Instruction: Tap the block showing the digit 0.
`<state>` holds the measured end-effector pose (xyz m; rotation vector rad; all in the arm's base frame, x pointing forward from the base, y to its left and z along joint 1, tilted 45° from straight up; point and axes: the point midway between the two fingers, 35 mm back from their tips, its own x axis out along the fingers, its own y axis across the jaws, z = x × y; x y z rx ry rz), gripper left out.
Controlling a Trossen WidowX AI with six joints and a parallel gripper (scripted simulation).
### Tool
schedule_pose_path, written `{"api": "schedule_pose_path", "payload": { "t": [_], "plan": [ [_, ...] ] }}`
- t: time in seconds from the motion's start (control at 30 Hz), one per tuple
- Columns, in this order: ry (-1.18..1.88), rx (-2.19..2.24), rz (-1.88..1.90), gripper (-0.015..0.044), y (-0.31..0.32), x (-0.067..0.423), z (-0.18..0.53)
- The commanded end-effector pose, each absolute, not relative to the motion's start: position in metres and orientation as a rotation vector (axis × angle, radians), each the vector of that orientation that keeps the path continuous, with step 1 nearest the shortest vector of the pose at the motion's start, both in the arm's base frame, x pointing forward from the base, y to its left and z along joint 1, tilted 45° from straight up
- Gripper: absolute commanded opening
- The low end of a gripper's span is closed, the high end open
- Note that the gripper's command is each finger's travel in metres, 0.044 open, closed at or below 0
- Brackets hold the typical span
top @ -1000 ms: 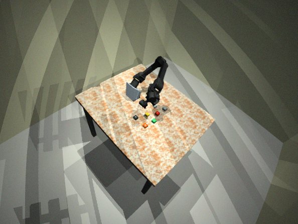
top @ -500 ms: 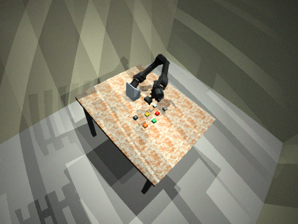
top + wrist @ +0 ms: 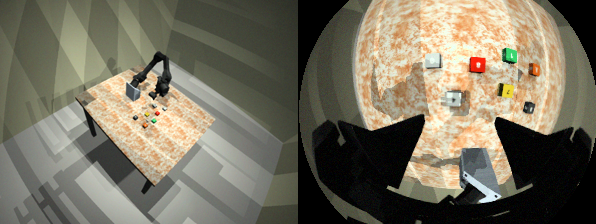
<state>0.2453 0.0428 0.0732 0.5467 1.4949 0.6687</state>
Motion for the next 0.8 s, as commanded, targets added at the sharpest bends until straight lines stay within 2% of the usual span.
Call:
{"api": "schedule_pose_path", "payload": {
  "t": [0.0, 0.4, 0.67, 0.77],
  "plan": [
    [1.498, 0.554, 0.67, 0.04, 0.045, 0.243, 0.074],
    [1.498, 0.554, 0.669, 0.04, 0.045, 0.245, 0.075],
    [1.494, 0.553, 0.671, 0.04, 0.08, 0.324, 0.107],
    [1.493, 0.554, 0.672, 0.04, 0.085, 0.33, 0.11]
  ]
}}
